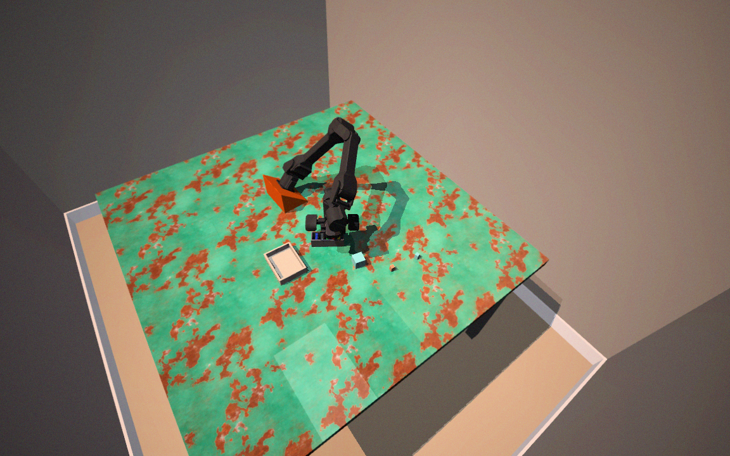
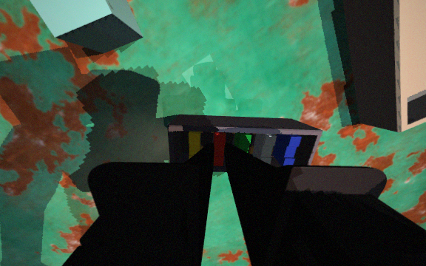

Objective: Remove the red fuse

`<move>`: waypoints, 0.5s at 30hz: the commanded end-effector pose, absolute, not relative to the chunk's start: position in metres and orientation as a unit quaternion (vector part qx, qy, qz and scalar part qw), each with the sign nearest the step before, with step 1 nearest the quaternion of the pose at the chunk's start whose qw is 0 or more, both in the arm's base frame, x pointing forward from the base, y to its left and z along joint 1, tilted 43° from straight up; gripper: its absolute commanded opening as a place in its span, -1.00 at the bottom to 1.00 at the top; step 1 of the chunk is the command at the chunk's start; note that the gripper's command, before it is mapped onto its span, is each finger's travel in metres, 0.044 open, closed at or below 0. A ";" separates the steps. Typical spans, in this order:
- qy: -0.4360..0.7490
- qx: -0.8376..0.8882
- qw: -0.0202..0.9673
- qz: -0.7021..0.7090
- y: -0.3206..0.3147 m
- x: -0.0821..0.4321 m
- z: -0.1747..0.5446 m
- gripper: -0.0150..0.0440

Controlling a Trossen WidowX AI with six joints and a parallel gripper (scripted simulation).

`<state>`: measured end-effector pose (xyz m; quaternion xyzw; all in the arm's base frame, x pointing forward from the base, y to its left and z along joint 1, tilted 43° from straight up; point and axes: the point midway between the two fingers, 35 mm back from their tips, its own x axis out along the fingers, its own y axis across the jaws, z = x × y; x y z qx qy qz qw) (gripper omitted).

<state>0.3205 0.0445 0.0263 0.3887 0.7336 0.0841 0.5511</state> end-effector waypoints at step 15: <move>0.733 0.389 0.551 0.084 0.042 0.321 0.029 -0.49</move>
